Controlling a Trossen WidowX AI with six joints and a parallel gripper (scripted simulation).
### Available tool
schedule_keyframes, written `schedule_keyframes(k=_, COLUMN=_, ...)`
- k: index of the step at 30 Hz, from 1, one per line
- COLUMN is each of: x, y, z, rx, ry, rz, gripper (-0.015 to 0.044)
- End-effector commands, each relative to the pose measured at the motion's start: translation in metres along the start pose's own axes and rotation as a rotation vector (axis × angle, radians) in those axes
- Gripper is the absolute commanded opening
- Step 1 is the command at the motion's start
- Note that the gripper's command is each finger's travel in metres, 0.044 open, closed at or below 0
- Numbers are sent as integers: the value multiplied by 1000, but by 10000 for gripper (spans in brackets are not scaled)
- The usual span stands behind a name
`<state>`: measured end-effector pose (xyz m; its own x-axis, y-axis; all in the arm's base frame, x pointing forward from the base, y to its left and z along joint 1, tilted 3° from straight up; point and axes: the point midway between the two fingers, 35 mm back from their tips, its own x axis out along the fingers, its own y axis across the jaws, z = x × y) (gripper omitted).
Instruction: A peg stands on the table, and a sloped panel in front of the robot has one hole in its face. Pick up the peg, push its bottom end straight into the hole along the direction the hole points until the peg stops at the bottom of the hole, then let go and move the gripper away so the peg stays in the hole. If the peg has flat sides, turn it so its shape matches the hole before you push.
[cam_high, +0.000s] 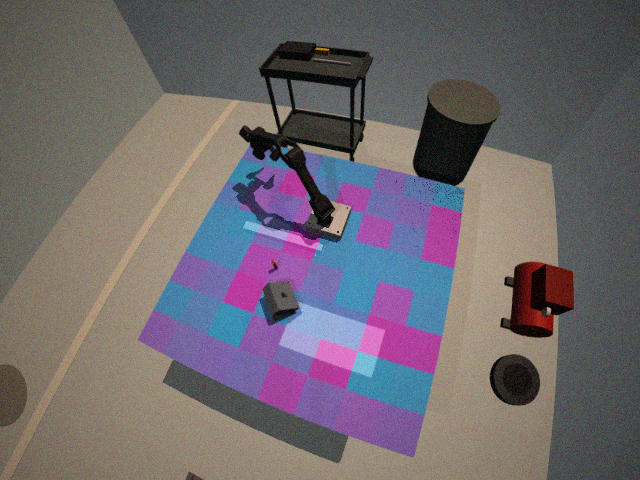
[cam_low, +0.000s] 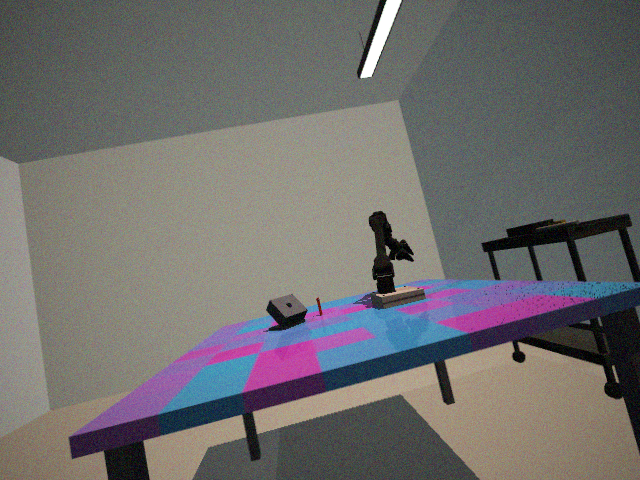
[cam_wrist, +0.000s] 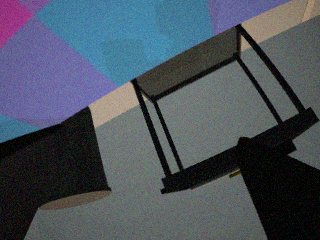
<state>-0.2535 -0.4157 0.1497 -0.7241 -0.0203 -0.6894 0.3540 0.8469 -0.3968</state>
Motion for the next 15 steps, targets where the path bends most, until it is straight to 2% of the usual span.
schedule_keyframes(k=1, x=-17, y=1, z=14, rx=-37, ry=-37, rz=-23, gripper=440)
schedule_keyframes(k=15, x=-73, y=18, z=82, rx=-202, ry=-174, rz=-87, gripper=440)
